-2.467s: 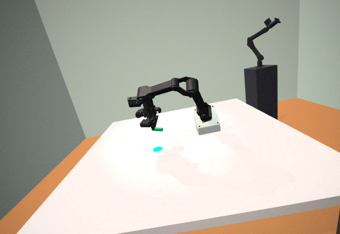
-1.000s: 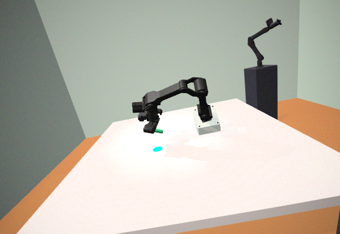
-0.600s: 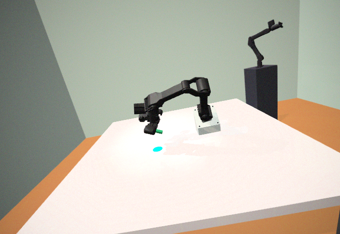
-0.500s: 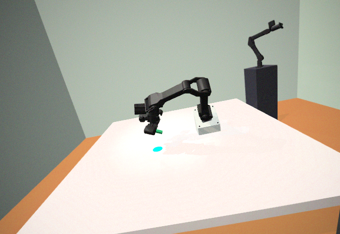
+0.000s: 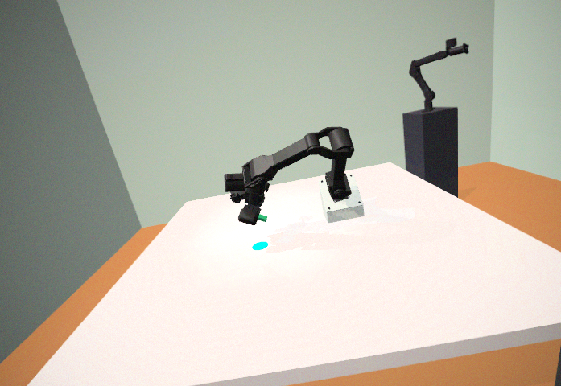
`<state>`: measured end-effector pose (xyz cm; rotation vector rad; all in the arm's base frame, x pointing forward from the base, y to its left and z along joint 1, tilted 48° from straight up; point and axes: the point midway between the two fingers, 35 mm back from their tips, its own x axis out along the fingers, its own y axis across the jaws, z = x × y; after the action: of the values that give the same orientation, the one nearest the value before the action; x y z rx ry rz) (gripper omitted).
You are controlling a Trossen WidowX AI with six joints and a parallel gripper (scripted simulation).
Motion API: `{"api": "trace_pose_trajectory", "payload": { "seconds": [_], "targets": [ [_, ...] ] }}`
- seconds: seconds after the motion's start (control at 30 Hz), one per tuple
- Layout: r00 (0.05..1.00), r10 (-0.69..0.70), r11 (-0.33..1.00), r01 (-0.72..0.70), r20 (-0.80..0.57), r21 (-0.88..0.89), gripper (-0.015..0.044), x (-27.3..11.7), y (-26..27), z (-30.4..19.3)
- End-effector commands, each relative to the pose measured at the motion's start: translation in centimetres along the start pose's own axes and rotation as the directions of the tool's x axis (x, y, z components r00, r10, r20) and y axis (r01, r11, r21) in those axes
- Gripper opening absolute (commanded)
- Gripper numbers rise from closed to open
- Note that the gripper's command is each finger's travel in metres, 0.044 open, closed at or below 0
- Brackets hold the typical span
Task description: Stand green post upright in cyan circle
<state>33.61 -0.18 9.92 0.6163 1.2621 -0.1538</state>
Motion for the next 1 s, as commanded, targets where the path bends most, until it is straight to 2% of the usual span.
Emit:
{"api": "trace_pose_trajectory", "payload": {
  "seconds": [0.0, 0.97],
  "targets": [
    [1.000, -0.013, 1.000, 0.013, 0.026, 0.005, 0.0023, 0.18, -0.03, -0.13],
    [0.977, -0.049, 0.999, 0.043, 0.209, 0.033, 0.0023, 0.19, 0.28, 0.04]
  ]
}}
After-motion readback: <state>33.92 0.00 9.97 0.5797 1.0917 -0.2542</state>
